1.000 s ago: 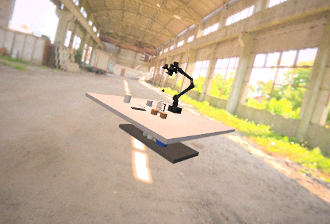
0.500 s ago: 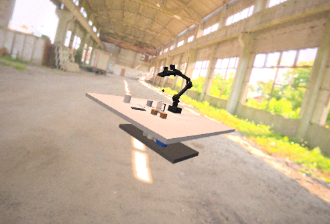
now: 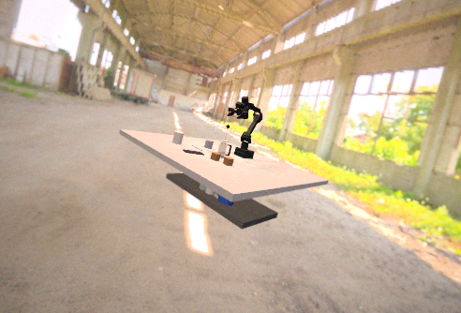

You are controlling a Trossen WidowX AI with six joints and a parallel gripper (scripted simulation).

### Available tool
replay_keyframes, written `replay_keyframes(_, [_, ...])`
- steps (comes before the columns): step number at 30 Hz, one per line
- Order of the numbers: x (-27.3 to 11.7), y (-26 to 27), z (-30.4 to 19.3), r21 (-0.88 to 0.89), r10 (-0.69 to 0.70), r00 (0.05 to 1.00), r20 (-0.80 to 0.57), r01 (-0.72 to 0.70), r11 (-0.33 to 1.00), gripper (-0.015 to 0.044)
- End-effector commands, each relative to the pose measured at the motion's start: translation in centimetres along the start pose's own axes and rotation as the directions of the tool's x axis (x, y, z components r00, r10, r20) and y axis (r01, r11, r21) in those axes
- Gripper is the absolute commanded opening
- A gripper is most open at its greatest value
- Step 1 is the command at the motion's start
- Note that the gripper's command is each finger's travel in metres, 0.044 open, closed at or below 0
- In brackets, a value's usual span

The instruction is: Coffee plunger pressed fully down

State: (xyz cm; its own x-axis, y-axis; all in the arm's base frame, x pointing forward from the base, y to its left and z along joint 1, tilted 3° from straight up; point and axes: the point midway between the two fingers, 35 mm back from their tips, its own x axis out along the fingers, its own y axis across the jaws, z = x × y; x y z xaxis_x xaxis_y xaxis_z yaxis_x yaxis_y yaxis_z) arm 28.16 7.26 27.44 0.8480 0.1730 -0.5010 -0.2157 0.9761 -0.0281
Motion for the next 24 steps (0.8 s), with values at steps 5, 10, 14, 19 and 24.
replay_keyframes(5, [2.4,0.1,-4.8,-0.013,0.006,1.0,-0.013,-0.006,1.0,0.044])
replay_keyframes(10, [2.5,0.1,-5.2,-0.01,0.0,1.0,-0.013,0.0,1.0,0.044])
replay_keyframes(14, [2.9,0.1,-5.2,-0.01,0.0,1.0,-0.012,0.0,1.0,0.044])
replay_keyframes(19, [3.7,0.1,-5.2,-0.009,0.0,1.0,-0.012,0.0,1.0,0.044])
replay_keyframes(24, [4.5,0.1,-5.2,-0.009,0.0,1.0,-0.011,0.0,1.0,0.044])
